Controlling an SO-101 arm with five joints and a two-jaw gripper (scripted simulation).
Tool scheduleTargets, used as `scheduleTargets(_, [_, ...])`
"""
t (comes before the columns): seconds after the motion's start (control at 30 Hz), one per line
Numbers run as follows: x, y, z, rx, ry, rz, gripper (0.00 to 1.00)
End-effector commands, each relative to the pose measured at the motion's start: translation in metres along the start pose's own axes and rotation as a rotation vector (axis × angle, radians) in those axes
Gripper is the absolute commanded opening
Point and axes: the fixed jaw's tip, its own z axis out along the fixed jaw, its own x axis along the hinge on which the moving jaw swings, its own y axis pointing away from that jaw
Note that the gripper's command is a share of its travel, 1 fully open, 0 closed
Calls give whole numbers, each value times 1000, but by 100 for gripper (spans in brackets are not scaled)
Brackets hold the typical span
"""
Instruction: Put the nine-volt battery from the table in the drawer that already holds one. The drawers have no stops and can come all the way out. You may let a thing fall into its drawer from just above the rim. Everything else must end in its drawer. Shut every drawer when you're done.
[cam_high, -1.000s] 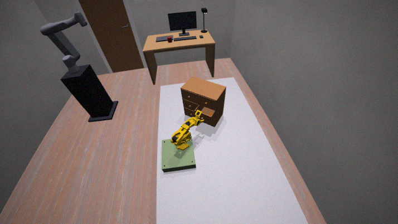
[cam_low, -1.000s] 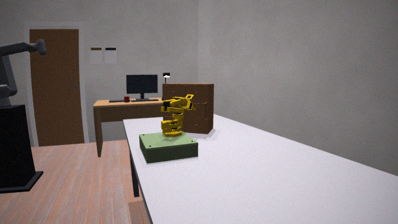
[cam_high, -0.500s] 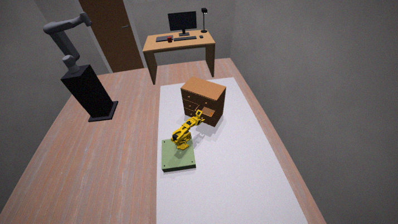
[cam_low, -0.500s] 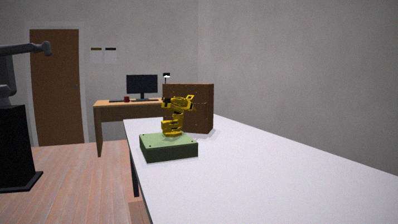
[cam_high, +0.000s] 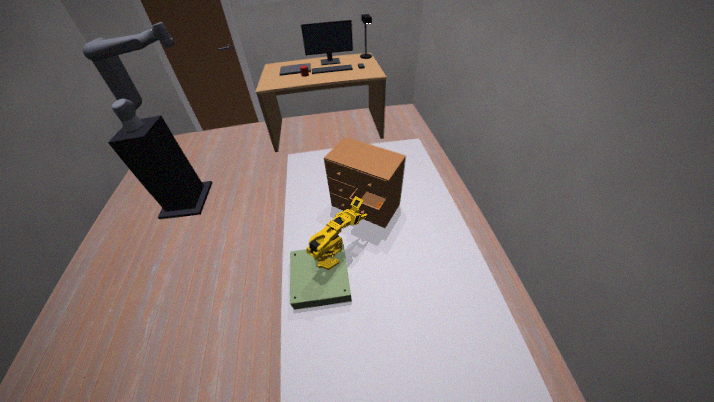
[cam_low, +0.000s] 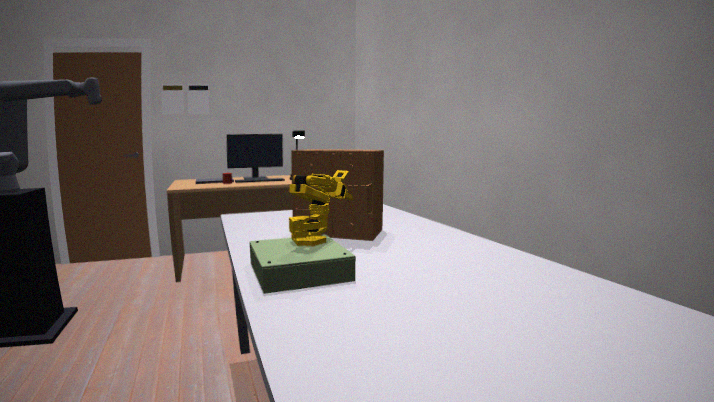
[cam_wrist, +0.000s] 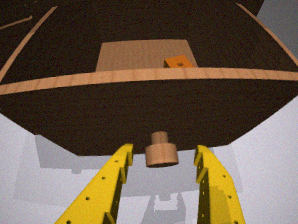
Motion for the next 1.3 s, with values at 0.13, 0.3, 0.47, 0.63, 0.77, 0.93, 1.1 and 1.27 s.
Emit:
scheduleTargets(0.13, [6,2,2,-11,13,-13,21])
scheduleTargets(0.3, [7,3,2,-13,13,-14,21])
scheduleTargets(0.47, [7,3,2,-13,13,-14,21])
scheduleTargets(0.63, [7,3,2,-13,13,-14,21])
scheduleTargets(0.77, [7,3,2,-13,13,-14,21])
scheduleTargets(0.93, [7,3,2,-13,13,-14,21])
scheduleTargets(1.1, [8,3,2,-13,13,-14,21])
scheduleTargets(1.27, [8,3,2,-13,13,-14,21])
